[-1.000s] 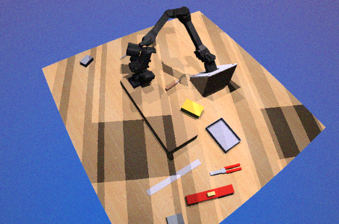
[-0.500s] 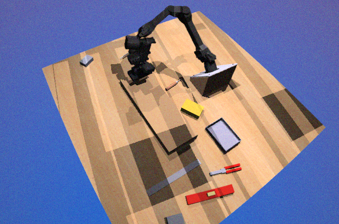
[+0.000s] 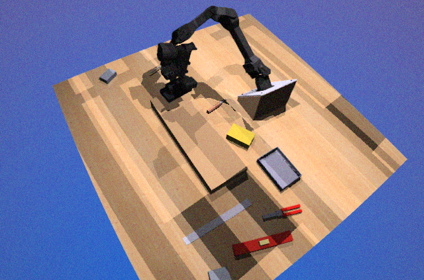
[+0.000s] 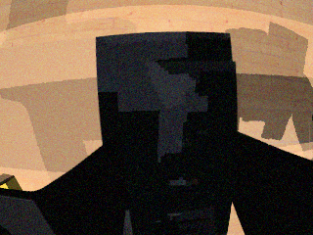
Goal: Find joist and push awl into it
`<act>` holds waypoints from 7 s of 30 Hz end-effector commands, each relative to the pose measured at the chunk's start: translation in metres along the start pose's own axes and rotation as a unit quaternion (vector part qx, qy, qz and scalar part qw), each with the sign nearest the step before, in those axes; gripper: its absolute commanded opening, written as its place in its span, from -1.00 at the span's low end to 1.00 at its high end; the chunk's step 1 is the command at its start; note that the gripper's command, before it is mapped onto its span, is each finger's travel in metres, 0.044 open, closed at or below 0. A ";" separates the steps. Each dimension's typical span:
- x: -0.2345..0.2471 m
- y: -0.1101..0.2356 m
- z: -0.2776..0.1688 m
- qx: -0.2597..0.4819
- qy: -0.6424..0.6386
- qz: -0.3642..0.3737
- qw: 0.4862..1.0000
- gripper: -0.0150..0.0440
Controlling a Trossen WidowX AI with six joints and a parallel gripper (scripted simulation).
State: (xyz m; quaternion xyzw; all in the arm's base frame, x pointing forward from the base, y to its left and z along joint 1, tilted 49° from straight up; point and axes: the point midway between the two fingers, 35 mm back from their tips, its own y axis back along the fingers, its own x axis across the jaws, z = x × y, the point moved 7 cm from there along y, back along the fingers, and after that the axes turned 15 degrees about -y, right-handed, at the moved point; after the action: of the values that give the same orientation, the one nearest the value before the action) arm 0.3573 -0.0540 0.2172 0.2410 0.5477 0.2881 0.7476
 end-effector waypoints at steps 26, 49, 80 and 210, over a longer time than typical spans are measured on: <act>0.270 0.025 -0.061 -0.005 0.349 0.155 0.924 -0.49; 0.411 0.020 -0.228 0.033 0.590 0.187 0.785 -0.49; 0.430 -0.043 -0.295 0.049 0.647 0.181 0.739 -0.49; 0.049 -0.125 -0.164 0.171 0.035 -0.053 0.983 0.38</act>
State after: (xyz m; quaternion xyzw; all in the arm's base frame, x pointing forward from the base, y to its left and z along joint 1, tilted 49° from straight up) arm 0.2320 -0.1024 0.0529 0.3279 0.6244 0.1585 0.6910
